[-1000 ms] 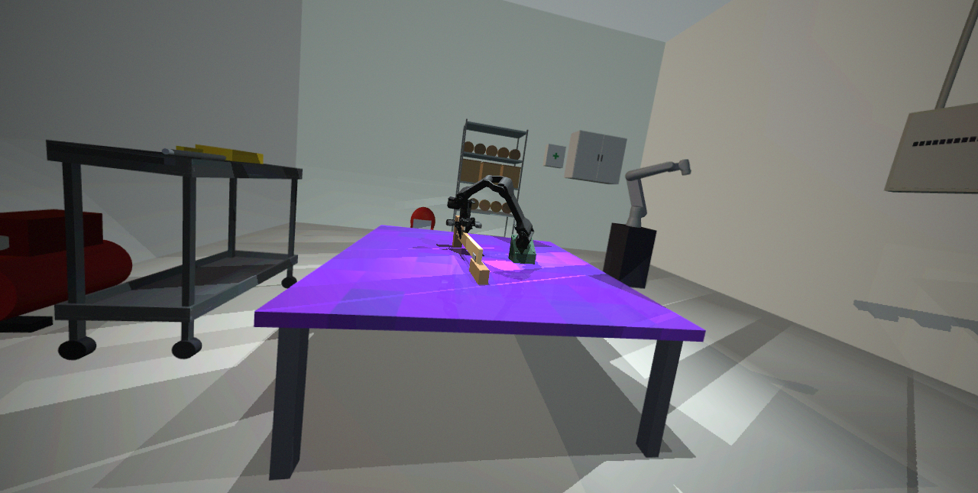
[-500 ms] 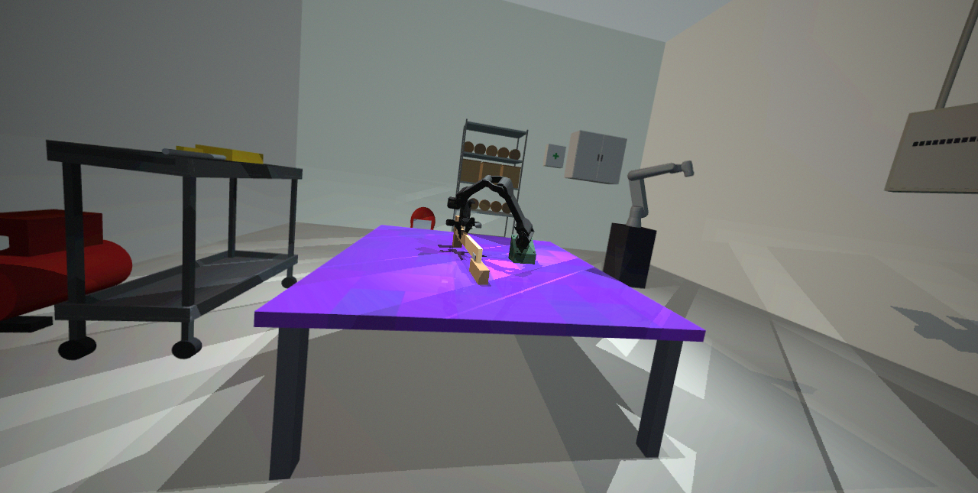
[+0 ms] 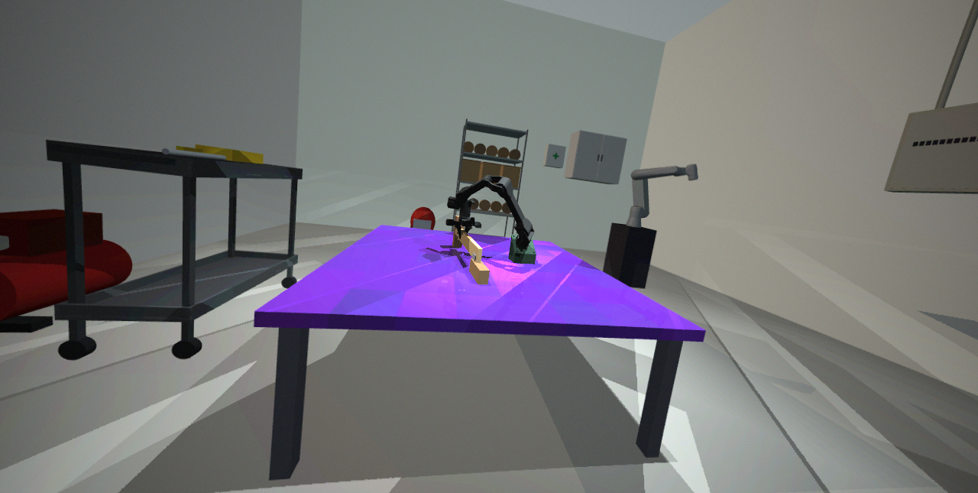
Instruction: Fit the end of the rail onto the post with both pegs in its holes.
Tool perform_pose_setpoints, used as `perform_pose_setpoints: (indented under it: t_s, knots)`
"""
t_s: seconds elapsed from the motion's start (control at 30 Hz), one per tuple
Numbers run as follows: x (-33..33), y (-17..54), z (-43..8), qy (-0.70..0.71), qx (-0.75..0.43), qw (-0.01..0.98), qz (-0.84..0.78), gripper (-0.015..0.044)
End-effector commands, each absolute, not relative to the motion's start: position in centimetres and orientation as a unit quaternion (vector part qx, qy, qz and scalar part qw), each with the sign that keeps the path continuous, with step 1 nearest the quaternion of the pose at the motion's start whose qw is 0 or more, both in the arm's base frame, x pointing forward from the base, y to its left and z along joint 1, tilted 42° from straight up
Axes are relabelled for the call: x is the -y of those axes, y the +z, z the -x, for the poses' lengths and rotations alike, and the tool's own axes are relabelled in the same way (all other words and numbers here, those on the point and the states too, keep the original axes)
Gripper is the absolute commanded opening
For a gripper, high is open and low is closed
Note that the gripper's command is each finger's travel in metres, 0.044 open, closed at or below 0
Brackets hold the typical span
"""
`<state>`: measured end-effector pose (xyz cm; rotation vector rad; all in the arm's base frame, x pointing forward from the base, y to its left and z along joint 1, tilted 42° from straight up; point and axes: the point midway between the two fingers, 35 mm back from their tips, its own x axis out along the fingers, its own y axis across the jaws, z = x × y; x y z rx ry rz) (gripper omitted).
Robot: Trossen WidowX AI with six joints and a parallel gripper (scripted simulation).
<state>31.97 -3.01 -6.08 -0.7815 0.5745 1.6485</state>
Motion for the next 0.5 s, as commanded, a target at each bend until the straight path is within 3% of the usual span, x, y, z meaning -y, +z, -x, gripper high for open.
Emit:
perform_pose_setpoints:
  t_s: [0.0, 0.47]
  knots:
    - [3.40, -6.08, -32.13, 0.702, -0.245, 0.578, 0.337, 0.0000]
    - [3.68, -6.36, -32.20, 0.702, -0.245, 0.578, 0.337, 0.0000]
